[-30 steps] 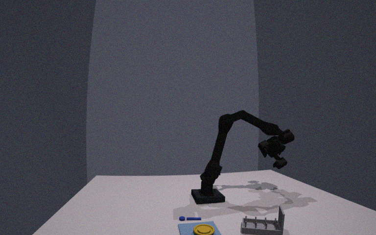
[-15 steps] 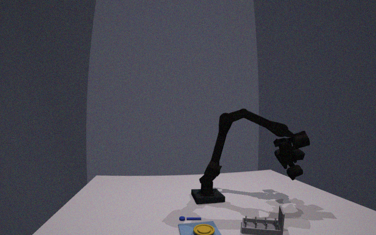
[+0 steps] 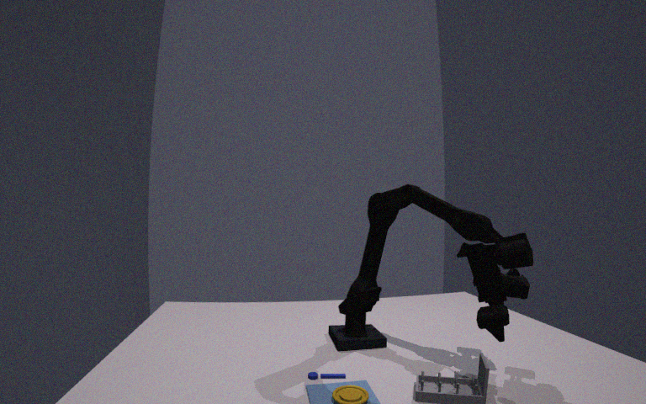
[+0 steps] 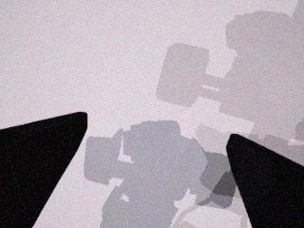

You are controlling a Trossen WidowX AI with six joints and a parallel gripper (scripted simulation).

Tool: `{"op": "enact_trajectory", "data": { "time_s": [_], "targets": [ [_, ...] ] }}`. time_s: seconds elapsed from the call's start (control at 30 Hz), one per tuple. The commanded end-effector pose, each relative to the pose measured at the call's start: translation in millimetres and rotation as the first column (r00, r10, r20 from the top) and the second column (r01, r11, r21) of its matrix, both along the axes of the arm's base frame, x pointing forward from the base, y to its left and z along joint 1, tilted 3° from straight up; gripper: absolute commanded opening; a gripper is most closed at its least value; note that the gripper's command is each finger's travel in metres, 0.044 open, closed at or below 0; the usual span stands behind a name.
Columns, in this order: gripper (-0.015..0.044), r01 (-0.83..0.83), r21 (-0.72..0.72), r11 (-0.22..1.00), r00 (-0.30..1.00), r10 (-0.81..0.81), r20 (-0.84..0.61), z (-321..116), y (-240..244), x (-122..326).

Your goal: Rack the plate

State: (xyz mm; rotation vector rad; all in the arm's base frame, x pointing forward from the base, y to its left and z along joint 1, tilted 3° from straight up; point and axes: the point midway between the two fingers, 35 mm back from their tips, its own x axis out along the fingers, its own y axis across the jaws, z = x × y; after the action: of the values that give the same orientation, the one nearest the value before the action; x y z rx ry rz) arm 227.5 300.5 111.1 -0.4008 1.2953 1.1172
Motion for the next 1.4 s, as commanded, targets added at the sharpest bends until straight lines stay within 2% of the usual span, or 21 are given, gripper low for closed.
{"op": "enact_trajectory", "data": {
  "time_s": [0.0,0.43,0.9,1.37],
  "targets": [
    [0.0400,0.122,-0.058,0.991,0.993,-0.121,0.013,-8.9,-39.0,33.5],
    [0.0400,0.429,-0.230,0.874,0.902,-0.427,0.059,-30.7,-181.1,95.7],
    [0.0400,0.702,-0.421,0.575,0.664,-0.742,0.094,-44.9,-339.9,88.8],
    [0.0400,0.710,-0.430,0.558,0.651,-0.753,0.096,-59.3,-346.5,88.0]
  ]
}}
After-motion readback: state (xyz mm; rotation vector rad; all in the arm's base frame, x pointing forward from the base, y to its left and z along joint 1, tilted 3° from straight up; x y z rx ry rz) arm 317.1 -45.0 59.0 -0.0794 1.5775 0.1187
